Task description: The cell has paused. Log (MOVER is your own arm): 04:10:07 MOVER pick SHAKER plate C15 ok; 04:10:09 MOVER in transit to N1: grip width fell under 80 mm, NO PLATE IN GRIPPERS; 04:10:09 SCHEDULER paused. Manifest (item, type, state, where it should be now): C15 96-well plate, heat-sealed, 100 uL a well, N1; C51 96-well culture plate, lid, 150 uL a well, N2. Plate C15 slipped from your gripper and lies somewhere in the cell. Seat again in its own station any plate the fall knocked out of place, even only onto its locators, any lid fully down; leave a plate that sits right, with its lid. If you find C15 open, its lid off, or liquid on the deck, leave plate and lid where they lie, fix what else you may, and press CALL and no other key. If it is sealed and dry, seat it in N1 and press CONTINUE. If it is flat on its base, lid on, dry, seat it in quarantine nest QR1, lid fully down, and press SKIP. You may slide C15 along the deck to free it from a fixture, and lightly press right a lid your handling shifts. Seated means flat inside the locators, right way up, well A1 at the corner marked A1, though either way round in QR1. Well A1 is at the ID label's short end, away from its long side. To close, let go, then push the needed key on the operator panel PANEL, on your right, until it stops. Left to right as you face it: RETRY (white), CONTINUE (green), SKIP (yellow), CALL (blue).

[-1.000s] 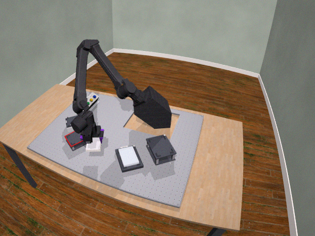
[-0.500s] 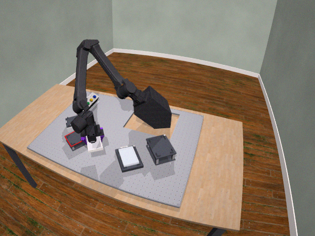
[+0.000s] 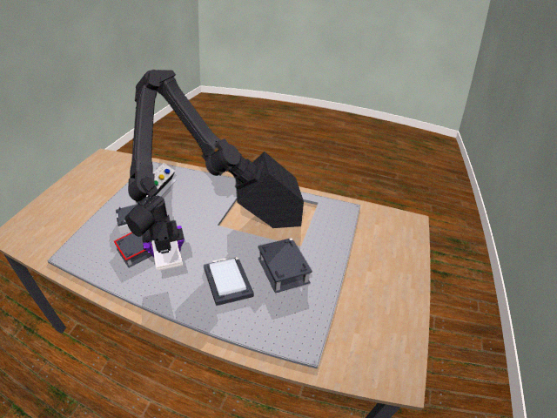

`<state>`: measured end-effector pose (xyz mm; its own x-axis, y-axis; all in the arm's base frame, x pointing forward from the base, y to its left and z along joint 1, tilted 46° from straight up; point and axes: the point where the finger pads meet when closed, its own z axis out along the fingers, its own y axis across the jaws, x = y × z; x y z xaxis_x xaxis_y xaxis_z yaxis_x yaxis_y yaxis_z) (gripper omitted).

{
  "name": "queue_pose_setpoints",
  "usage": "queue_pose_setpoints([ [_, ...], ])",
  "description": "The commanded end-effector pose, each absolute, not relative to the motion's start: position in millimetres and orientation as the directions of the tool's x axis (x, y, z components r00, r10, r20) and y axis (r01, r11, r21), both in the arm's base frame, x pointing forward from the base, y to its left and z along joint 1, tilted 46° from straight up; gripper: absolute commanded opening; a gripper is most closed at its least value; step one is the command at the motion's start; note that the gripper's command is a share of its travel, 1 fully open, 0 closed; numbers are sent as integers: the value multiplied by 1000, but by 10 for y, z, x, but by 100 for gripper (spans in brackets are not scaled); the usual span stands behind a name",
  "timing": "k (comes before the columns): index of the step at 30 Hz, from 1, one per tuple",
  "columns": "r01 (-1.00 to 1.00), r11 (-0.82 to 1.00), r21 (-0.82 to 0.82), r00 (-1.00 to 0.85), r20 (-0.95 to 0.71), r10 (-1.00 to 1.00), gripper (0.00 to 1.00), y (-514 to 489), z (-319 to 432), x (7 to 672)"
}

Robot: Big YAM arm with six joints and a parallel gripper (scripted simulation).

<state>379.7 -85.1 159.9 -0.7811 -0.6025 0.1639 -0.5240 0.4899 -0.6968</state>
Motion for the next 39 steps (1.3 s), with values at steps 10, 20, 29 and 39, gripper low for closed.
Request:
queue_pose_setpoints([
  [10,-505,476,-720,-770,127,-626,0,-778,1848,3911],
  [20,-505,476,-720,-770,127,-626,0,-778,1848,3911],
  [29,-524,481,-703,-771,152,-619,0,-666,1503,3801],
  [39,-524,481,-703,-771,151,-619,0,-582,1407,3758],
])
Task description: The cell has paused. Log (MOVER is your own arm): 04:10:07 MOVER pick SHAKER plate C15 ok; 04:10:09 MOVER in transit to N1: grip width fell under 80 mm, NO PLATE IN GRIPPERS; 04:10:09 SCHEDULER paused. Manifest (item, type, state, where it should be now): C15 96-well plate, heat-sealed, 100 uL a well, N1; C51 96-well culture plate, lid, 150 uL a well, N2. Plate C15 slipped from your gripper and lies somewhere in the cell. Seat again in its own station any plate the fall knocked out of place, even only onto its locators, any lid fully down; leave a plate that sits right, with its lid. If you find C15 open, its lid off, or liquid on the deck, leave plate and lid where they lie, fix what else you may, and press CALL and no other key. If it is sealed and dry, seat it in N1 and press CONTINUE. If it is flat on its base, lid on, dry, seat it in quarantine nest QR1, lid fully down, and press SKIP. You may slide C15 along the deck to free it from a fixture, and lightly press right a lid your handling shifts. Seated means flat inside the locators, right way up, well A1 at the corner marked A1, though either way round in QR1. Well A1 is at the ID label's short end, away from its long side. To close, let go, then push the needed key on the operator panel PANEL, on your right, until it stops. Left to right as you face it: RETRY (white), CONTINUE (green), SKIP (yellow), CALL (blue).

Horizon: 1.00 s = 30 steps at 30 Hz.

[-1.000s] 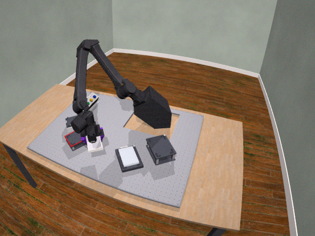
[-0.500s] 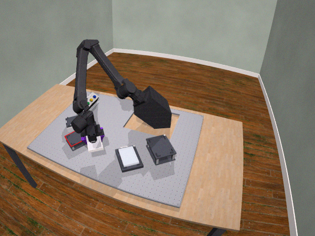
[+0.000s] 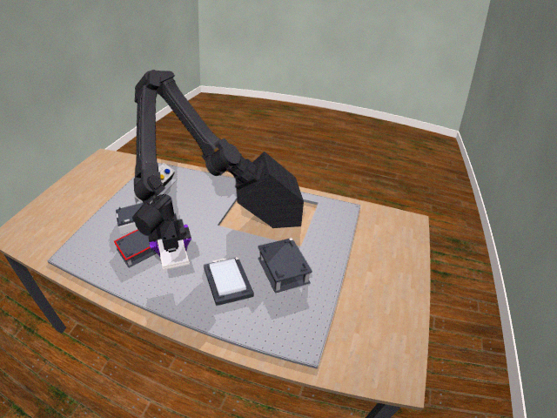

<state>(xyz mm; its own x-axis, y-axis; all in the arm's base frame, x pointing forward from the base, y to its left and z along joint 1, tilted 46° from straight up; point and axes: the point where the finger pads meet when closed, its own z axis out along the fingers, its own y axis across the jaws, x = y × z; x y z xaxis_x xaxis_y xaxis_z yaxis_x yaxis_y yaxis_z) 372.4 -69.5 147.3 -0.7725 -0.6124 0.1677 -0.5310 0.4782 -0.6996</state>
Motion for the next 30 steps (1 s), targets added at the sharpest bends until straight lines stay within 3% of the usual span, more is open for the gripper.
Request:
queue_pose_setpoints([
  [1,-524,481,-703,-771,152,-619,0,-571,1394,3752],
  [30,-525,481,-703,-771,152,-619,0,-298,1083,3614],
])
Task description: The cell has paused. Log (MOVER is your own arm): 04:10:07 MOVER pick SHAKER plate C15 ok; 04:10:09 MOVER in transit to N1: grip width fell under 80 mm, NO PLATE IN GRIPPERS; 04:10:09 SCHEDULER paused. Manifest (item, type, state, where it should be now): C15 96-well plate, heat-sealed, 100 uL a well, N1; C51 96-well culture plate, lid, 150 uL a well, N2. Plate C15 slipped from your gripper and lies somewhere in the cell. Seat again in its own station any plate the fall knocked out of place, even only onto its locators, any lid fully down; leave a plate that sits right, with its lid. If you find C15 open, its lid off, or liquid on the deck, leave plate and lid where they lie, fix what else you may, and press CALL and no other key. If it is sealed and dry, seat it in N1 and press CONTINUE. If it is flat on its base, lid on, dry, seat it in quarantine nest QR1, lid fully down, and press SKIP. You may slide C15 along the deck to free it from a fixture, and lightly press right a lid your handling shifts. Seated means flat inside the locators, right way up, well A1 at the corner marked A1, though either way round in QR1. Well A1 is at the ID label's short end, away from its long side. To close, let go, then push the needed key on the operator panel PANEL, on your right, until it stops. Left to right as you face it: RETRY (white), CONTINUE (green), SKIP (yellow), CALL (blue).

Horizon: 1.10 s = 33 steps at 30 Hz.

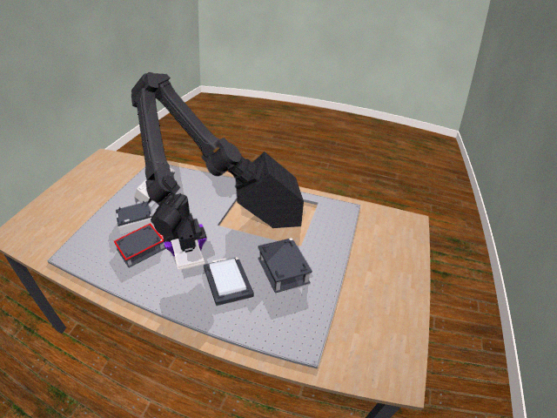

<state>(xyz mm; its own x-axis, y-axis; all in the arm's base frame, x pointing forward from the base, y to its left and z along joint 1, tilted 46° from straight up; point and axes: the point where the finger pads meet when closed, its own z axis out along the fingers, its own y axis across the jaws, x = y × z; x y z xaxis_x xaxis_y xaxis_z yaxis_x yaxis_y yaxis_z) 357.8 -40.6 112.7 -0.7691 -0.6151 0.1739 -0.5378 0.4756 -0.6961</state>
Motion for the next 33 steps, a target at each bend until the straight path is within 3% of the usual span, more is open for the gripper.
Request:
queue_pose_setpoints([
  [1,-525,481,-703,-771,152,-619,0,-298,1083,3614],
  [33,-526,480,-701,-770,153,-620,0,16,722,3451],
])
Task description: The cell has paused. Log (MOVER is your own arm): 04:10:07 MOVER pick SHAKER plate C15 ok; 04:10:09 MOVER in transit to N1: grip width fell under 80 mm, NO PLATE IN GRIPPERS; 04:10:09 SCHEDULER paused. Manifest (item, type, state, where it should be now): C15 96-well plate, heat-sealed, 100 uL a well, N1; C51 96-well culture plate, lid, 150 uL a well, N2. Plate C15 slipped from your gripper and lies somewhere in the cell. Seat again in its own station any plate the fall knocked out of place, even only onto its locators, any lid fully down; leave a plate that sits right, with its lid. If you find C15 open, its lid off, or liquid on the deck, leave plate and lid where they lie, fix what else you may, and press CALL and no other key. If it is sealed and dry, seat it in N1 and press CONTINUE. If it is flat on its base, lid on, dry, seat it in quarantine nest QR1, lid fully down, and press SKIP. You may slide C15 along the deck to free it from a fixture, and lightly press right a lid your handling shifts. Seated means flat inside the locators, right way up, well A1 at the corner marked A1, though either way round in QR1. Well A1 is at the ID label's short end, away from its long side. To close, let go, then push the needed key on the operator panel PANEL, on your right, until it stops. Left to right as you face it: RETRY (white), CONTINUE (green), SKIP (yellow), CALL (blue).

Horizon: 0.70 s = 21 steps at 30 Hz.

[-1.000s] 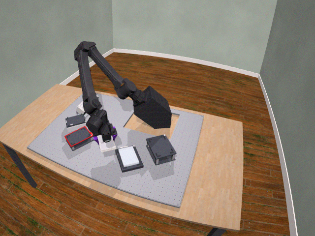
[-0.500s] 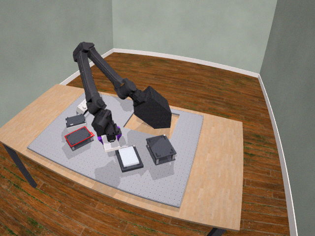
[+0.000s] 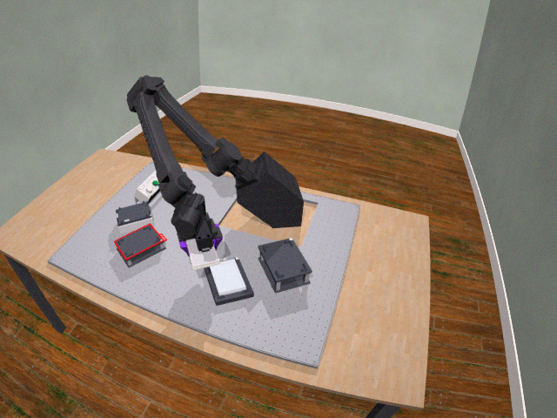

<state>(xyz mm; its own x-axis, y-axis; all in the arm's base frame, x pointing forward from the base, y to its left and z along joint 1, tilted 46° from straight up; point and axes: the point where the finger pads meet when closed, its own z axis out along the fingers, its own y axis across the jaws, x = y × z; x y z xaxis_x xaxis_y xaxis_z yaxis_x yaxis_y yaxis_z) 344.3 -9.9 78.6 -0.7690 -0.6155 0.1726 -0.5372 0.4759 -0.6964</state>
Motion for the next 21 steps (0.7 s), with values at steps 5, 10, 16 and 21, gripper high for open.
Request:
queue_pose_setpoints([
  [5,-519,484,-705,-771,142,-620,0,65,716,3478],
  [10,-526,481,-701,-770,153,-620,0,100,626,3409],
  [16,-526,481,-702,-770,152,-620,0,164,554,3379],
  [21,-517,485,-706,-772,138,-621,0,224,564,3425],
])
